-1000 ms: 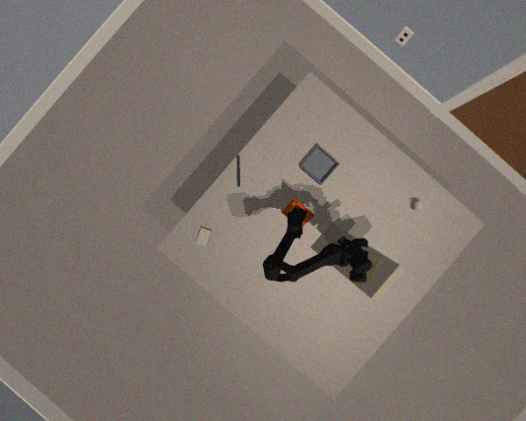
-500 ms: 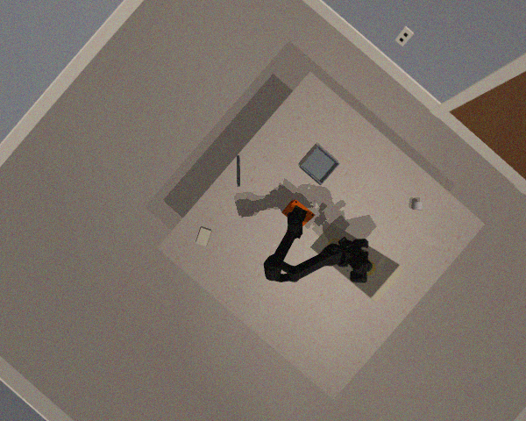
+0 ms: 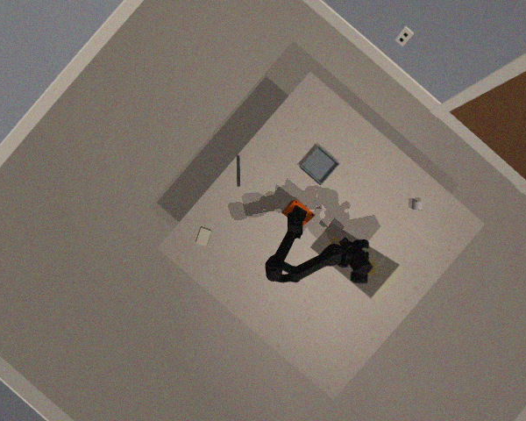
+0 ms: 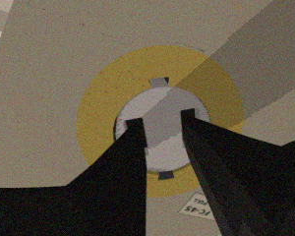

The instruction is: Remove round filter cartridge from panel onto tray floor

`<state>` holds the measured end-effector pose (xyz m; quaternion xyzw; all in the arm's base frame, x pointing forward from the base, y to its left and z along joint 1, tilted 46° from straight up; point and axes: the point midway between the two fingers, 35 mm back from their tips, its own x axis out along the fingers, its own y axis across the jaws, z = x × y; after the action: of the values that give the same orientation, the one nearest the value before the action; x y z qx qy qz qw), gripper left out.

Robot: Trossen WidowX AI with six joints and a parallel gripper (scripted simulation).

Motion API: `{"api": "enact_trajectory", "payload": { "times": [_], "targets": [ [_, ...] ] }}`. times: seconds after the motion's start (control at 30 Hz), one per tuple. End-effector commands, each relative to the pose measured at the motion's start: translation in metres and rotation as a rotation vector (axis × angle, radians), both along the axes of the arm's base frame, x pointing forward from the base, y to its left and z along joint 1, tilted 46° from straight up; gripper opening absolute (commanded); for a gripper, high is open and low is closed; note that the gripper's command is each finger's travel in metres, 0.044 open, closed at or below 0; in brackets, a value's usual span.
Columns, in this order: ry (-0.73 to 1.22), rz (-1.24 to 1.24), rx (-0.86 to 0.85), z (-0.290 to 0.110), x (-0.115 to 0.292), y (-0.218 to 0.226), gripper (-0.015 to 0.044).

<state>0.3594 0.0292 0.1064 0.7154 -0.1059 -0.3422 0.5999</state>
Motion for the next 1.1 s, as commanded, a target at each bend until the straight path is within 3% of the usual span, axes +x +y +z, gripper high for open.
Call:
{"api": "enact_trajectory", "payload": {
  "times": [0.0,0.37,0.8,1.07],
  "targets": [
    [0.003,0.001,0.003,-0.0011,0.0021,-0.0023,0.0096],
    [0.003,0.001,0.002,-0.0022,0.0045,-0.0041,0.0096],
    [0.003,0.002,-0.007,-0.0012,0.0024,-0.0017,0.0],
    [0.137,0.088,-0.175,-0.0022,0.0044,-0.004,0.0]
  ]
}}
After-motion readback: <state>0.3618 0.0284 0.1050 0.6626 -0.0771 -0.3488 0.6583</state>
